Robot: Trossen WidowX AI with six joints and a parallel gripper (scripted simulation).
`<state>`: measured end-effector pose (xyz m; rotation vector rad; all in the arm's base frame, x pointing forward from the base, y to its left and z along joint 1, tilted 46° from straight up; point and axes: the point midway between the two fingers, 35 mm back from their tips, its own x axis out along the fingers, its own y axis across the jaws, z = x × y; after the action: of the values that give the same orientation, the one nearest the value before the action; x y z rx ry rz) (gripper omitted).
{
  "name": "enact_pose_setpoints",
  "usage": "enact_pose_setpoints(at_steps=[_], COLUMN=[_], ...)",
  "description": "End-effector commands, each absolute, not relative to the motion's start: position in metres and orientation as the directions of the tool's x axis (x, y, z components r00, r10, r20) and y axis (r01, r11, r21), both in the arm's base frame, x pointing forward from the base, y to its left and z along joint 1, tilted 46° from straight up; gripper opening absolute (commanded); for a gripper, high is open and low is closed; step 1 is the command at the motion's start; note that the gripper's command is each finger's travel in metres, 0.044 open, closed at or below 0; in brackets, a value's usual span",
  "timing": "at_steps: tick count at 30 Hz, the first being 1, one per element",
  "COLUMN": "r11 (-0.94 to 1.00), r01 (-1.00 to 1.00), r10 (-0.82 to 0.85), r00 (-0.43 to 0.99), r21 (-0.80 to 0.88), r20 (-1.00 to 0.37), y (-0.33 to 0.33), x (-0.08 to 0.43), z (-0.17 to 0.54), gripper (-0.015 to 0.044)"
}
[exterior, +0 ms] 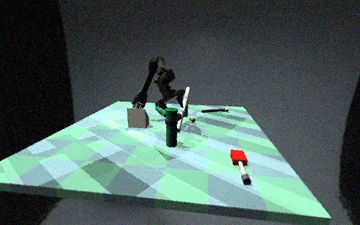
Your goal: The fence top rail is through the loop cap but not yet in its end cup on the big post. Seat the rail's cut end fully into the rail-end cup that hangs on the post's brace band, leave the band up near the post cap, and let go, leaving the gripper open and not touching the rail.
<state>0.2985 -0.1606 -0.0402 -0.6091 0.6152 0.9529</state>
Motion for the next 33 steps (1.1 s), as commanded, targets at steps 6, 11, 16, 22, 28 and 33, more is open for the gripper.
enact_pose_setpoints(at_steps=[6,11,16,22,28,33], r11=[0.447,0.447,0.447,0.447,0.447,0.448], r01=[-0.874,-0.874,-0.874,-0.874,-0.874,-0.874], r10=[0.554,0.554,0.554,0.554,0.555,0.556], r00=[0.438,0.438,0.438,0.438,0.439,0.44], r21=[-0.19,-0.19,-0.191,-0.191,-0.191,-0.192], r20=[-0.708,-0.708,-0.708,-0.707,-0.707,-0.706], y=[-0.151,-0.146,-0.142,-0.136,-0.13,-0.125], x=[0.304,0.308,0.311,0.316,0.32,0.323], z=[-0.051,-0.057,-0.063,-0.07,-0.076,-0.082], gripper=[0.044,0.044,0.044,0.044,0.044,0.044])
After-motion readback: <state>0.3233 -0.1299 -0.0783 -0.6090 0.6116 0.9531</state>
